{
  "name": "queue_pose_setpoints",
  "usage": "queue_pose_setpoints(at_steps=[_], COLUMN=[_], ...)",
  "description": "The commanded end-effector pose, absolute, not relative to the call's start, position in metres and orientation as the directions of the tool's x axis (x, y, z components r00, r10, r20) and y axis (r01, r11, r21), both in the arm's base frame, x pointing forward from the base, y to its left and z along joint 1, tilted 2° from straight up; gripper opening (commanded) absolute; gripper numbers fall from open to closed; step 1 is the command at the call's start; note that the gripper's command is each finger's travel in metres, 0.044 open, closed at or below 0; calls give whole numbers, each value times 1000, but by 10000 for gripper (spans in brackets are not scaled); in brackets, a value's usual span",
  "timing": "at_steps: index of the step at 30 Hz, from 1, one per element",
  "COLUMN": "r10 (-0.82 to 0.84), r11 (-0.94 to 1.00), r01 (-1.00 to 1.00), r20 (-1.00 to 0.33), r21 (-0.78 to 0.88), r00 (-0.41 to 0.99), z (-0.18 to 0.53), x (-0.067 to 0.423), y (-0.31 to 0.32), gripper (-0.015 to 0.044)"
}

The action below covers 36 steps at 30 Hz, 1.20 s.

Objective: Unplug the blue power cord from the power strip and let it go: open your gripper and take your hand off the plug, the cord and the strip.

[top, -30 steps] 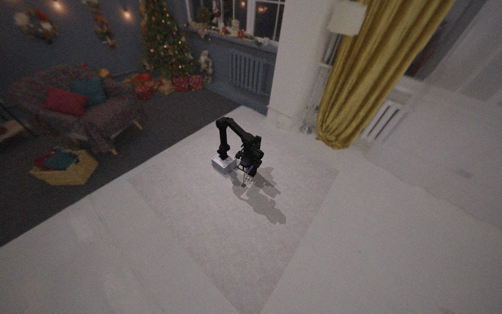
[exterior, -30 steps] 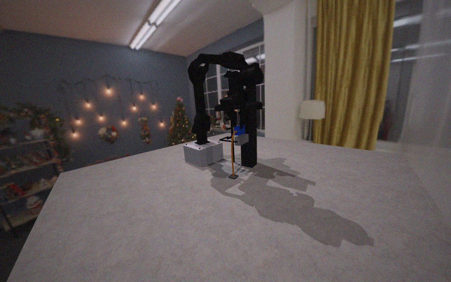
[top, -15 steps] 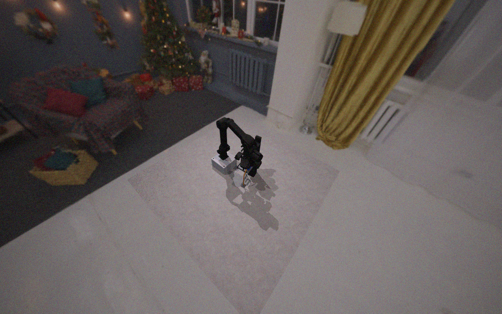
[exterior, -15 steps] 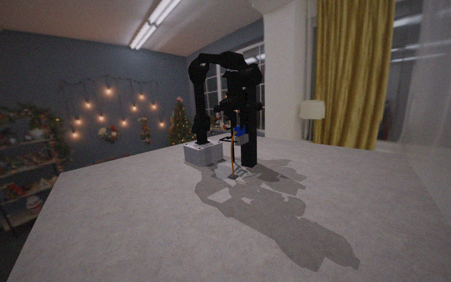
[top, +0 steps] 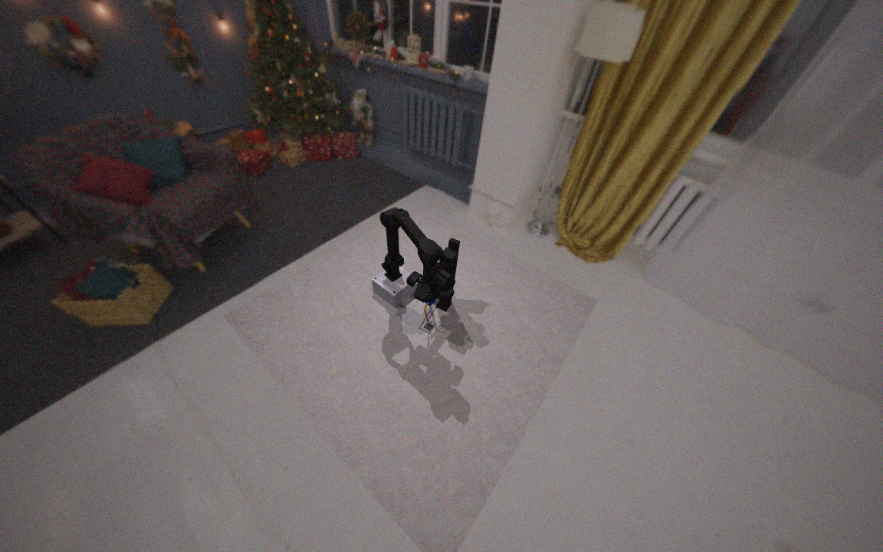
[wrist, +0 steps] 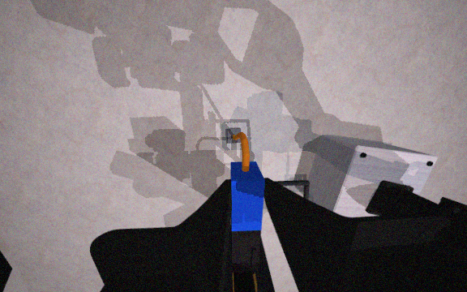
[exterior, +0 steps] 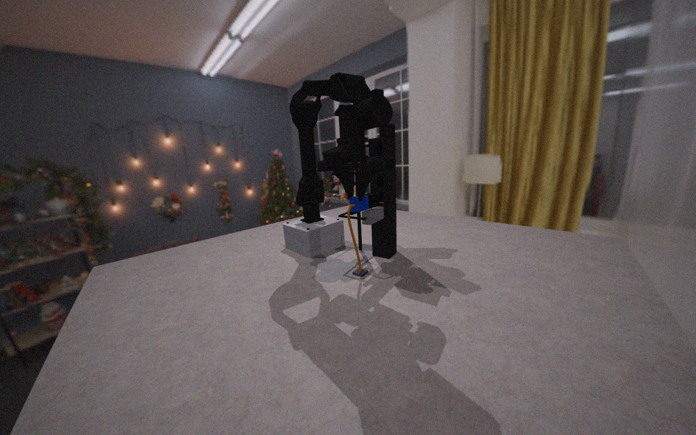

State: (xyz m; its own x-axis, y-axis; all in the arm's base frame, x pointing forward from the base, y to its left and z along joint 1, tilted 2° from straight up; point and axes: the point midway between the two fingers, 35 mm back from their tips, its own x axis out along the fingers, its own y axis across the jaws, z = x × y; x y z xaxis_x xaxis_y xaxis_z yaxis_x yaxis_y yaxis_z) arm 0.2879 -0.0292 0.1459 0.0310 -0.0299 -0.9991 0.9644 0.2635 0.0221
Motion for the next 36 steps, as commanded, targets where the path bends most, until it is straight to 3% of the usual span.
queue_pose_setpoints(at_steps=[1, 15, 20, 36], r10=[-29, -30, -33, -33], r11=[271, 271, 271, 271], r01=[962, 962, 962, 962], r20=[-999, -999, -999, -999], r21=[26, 25, 25, 25], r00=[35, 35, 35, 35], z=[145, 151, 160, 160], x=[288, 294, 303, 303], y=[-24, -42, -80, -80], gripper=[79, 440, 440, 440])
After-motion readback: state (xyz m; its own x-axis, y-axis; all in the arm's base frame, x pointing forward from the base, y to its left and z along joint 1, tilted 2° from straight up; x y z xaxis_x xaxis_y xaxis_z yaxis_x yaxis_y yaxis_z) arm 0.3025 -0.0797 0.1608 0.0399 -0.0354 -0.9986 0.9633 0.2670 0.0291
